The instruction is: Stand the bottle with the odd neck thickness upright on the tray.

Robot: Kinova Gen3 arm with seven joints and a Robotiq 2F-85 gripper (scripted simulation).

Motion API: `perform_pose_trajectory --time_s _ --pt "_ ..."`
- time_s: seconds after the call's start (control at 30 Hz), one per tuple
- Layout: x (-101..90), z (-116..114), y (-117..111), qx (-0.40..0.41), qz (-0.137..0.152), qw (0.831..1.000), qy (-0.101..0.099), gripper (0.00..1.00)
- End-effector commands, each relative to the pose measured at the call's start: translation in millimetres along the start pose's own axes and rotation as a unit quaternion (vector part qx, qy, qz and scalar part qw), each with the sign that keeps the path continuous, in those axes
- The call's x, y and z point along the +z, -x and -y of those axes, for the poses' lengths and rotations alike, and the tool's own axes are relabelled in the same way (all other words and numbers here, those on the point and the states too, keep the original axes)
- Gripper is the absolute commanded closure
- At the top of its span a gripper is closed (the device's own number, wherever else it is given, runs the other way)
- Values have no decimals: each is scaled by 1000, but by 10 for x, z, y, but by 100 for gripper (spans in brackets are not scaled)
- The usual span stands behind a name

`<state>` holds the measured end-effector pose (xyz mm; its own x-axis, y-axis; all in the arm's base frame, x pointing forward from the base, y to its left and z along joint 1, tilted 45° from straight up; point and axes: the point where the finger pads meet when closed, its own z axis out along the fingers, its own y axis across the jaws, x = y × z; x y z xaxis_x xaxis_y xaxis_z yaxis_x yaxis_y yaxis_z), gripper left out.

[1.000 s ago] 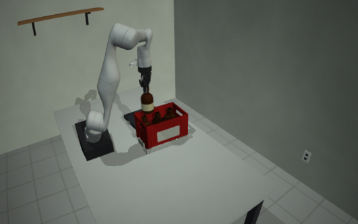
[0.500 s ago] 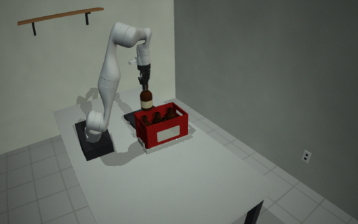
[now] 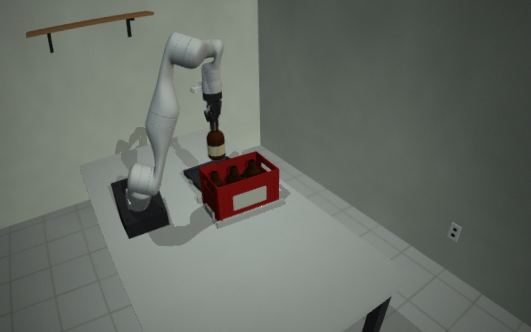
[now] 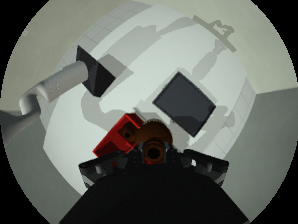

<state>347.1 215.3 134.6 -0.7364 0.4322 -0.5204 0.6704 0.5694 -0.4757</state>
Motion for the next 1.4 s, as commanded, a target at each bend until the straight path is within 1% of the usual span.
perform_pose_trajectory --time_s 0.0,0.1,0.6,0.67,1.17,1.23,1.37 --pt "24 -86 -50 -2 2 1000 -3 100" --pt "24 -110 -63 -2 2 1000 -3 100" --pt "27 -452 -252 -2 2 1000 -3 100" --pt "27 -452 -252 -2 2 1000 -3 100" --pt "29 -752 -418 -2 2 1000 -3 100" --pt "29 -752 -418 -2 2 1000 -3 100" --pt "30 -823 -458 -2 2 1000 -3 100"
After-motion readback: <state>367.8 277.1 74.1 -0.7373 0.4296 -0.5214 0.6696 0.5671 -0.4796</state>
